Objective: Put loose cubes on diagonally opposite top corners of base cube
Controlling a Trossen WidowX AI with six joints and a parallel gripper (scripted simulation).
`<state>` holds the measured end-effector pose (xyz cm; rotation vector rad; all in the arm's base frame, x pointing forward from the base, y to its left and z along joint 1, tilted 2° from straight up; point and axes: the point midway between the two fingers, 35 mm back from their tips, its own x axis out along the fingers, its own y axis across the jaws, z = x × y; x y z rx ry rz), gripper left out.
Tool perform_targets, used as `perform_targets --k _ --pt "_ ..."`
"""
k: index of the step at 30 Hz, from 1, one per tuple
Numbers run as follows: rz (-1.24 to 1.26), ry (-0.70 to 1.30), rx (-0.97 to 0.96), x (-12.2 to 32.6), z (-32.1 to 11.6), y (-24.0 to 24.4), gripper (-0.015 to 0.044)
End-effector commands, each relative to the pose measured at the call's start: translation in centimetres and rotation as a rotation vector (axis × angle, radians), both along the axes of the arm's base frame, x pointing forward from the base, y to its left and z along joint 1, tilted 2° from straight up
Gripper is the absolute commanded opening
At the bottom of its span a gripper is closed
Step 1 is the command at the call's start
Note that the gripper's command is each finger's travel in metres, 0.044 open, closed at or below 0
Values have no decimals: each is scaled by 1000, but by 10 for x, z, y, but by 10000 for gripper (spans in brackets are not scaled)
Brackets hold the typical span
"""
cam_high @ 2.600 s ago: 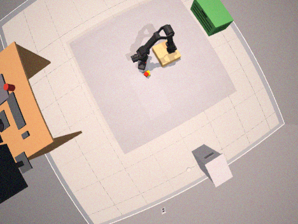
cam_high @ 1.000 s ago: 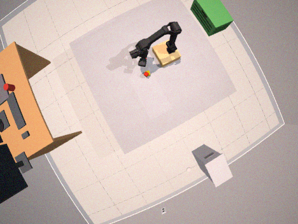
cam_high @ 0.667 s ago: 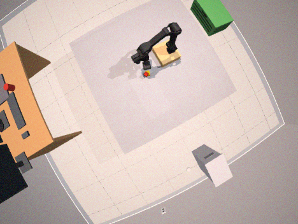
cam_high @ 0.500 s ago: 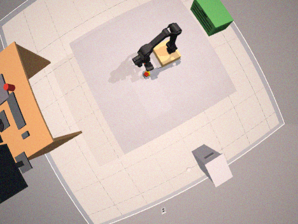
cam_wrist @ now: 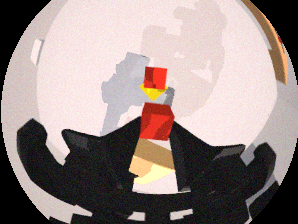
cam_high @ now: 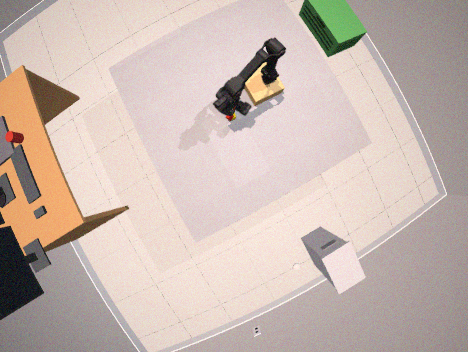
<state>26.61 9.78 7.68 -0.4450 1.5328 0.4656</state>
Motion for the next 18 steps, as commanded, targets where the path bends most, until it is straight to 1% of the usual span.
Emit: perform_targets --k 1,6,15,18 --pt "50 -5 7 1 1 4 105" --pt "51 -5 7 1 -1 4 105" --pt "57 -5 7 -1 -27 5 105" --pt "57 -5 7 -1 -29 5 105"
